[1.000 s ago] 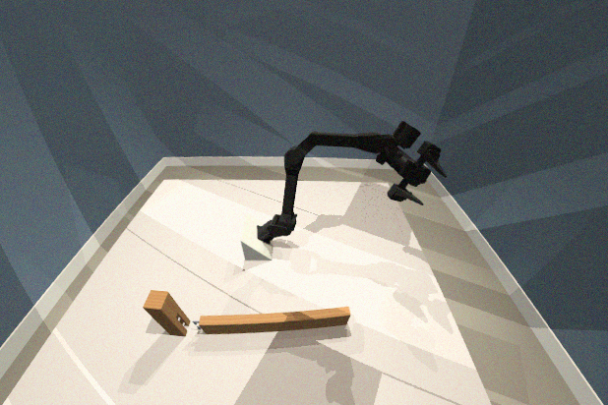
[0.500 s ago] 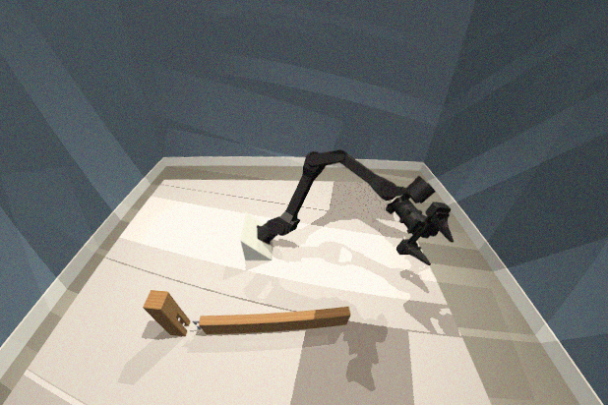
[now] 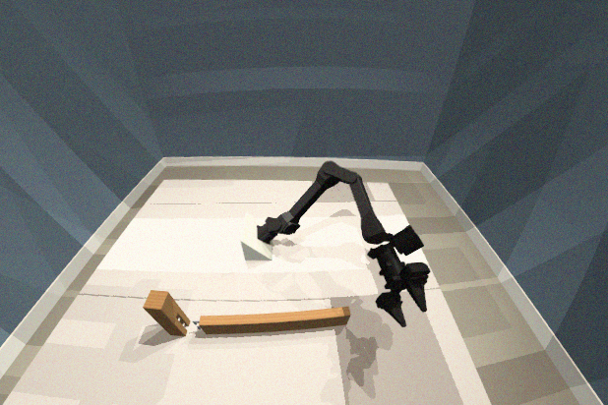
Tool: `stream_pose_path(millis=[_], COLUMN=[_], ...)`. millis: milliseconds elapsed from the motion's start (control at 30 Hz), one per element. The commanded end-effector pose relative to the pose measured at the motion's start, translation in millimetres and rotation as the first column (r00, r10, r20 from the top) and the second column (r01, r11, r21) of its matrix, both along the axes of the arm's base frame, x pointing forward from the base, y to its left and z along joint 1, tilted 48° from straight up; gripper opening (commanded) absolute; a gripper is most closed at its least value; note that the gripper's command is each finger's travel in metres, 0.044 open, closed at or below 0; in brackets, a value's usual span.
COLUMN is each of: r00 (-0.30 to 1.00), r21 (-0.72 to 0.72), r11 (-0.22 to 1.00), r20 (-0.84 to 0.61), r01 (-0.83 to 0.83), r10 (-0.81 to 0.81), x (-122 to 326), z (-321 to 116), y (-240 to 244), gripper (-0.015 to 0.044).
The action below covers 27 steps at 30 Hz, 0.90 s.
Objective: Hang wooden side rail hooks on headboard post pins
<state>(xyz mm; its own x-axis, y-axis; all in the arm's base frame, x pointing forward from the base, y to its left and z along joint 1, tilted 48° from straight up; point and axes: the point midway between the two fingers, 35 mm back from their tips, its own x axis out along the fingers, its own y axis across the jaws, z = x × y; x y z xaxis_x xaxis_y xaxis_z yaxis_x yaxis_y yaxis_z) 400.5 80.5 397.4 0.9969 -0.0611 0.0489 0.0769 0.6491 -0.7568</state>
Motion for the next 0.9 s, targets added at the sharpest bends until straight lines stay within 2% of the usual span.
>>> stream_pose_path(millis=[0,200,400,733,867], r00=[0.999,0.991,0.977,0.941,0.922], r21=[0.07,0.18,0.303,0.521,0.584], r11=[0.997,0.981,0.941,0.802,0.729], r20=[-0.046,-0.118,-0.193,-0.305,-0.346], r01=[0.025,0.079,0.152,0.292,0.357], r10=[-0.022,-0.058,-0.096,-0.145,-0.175], x=[28.3,54.4,60.3,26.3,7.7], z=[-45.6,-112.8,-181.1,-288.9,-315.7], y=[-27.3,-76.5,-132.3,-219.5,-238.6], gripper=[0.044,0.044,0.044,0.044,0.044])
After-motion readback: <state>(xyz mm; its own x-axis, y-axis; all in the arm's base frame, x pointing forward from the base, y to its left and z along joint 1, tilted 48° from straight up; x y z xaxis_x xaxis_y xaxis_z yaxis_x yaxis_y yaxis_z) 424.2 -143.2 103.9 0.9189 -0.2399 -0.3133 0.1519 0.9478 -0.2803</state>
